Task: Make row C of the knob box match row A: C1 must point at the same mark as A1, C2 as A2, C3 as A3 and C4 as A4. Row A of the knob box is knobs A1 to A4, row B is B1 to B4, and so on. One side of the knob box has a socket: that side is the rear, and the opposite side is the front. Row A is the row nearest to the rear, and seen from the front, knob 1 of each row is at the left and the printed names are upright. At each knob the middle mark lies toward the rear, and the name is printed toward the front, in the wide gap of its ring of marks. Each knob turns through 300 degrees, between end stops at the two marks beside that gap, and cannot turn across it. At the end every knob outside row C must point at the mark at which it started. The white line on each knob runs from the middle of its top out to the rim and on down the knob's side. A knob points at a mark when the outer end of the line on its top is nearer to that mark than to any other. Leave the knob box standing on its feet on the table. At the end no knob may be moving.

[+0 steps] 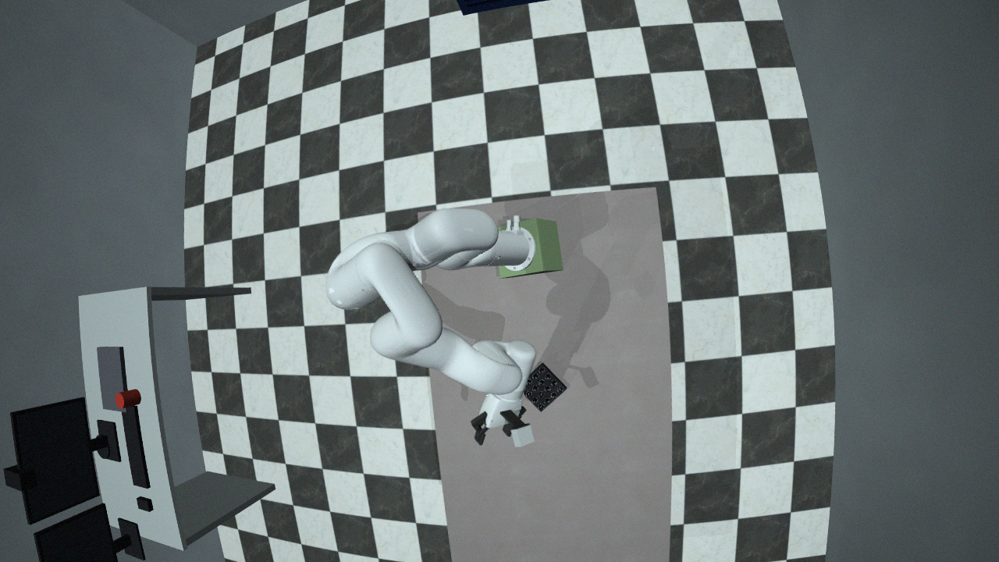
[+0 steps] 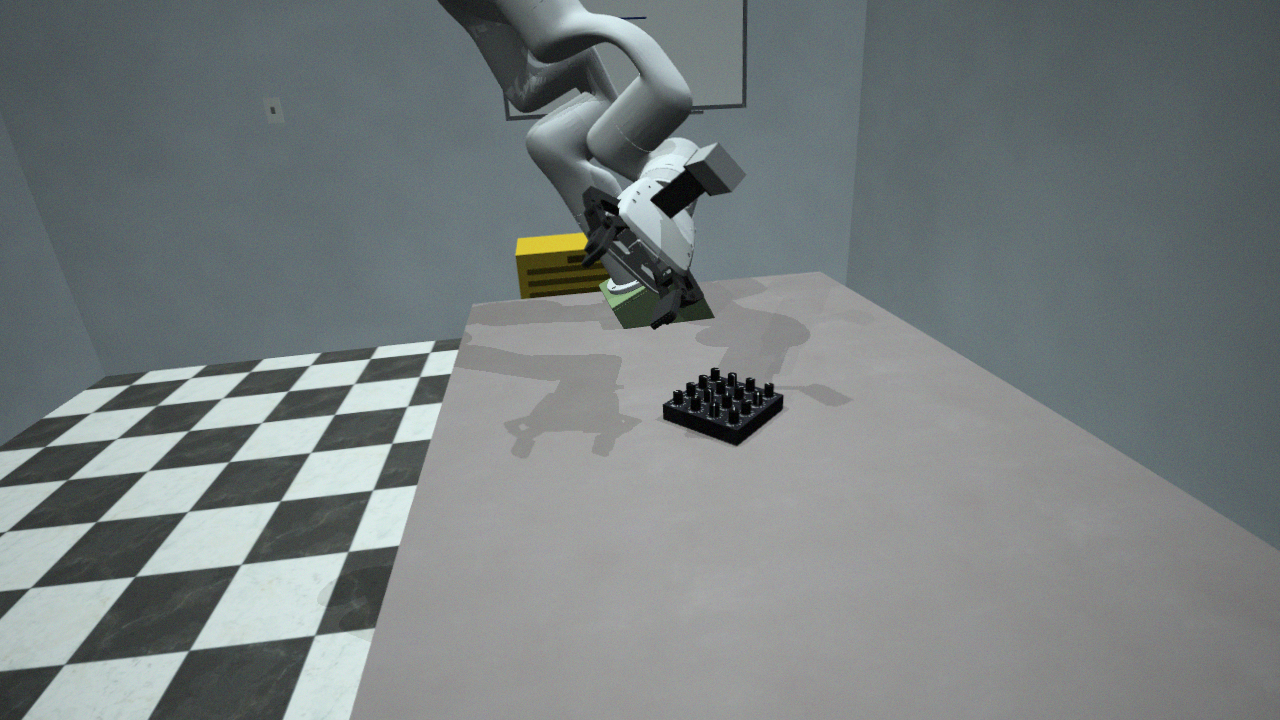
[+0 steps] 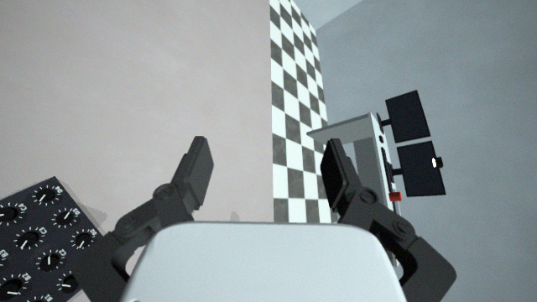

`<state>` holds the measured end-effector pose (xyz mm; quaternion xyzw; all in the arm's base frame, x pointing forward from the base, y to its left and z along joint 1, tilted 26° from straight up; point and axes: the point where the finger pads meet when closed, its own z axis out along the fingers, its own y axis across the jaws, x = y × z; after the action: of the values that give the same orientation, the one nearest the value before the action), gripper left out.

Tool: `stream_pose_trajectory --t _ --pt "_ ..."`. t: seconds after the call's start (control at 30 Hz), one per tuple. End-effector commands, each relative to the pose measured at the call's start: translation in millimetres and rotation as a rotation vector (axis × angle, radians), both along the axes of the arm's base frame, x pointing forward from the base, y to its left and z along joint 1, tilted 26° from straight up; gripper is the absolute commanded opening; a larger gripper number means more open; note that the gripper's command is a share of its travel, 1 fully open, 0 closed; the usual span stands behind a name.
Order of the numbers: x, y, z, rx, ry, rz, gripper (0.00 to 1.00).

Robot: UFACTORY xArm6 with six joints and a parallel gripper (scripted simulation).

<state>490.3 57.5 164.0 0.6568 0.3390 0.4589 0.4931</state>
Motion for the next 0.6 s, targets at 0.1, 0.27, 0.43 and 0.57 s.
stream_pose_trajectory --t 0.1,0.27,0.43,0.57 --pt "-12.8 5.4 -23.1 0.033 0.202 -0.074 1.0" --pt "-22.3 10.3 -38.9 0.057 0.326 -0.112 1.0" --pt "-30.8 16.4 -53.4 0.084 0.437 -0.14 1.0" --pt "-35.3 20.4 -61.1 0.101 0.497 -0.152 1.0"
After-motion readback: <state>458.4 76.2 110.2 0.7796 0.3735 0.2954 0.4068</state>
